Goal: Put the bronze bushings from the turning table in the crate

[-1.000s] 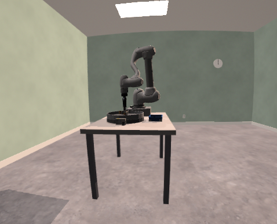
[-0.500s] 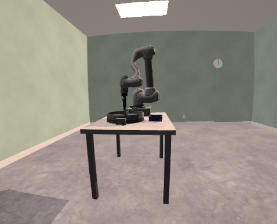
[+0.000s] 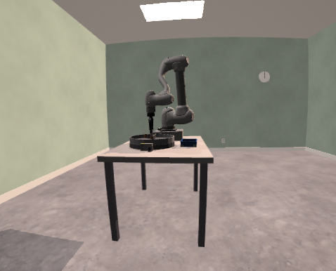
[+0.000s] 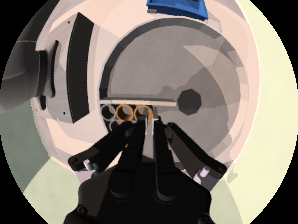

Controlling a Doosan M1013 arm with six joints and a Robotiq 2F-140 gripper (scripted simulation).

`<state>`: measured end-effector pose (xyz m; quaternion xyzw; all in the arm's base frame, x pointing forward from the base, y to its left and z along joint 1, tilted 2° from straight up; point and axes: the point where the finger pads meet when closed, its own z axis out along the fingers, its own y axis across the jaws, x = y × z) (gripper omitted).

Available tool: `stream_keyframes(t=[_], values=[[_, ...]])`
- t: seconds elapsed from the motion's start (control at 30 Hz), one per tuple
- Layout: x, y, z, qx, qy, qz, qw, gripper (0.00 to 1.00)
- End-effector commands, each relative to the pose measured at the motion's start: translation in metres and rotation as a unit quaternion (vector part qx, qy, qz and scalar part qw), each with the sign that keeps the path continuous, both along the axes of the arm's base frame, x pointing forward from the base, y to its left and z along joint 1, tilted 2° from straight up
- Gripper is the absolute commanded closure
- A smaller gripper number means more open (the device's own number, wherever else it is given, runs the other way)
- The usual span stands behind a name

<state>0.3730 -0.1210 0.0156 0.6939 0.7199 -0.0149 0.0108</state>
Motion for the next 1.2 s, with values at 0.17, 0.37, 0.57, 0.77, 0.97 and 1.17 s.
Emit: stream_keyframes(t=[0.17,0.37,0.57,0.77,0.97,1.17], values=[[-0.0001,0.0001,0.0,0.0,0.0,0.0,1.0,1.0],[-0.0001,0.0001,0.0,0.0,0.0,0.0,1.0,1.0],[-0.0001,0.0001,0.0,0.0,0.0,0.0,1.0,1.0],[-0.0001,0.0001,0.0,0.0,0.0,0.0,1.0,1.0],[-0.0001,0.0001,0.0,0.0,0.0,0.0,1.0,1.0],[0.0,0.0003,0.0077,0.0,0.0,0.0,1.0,1.0]])
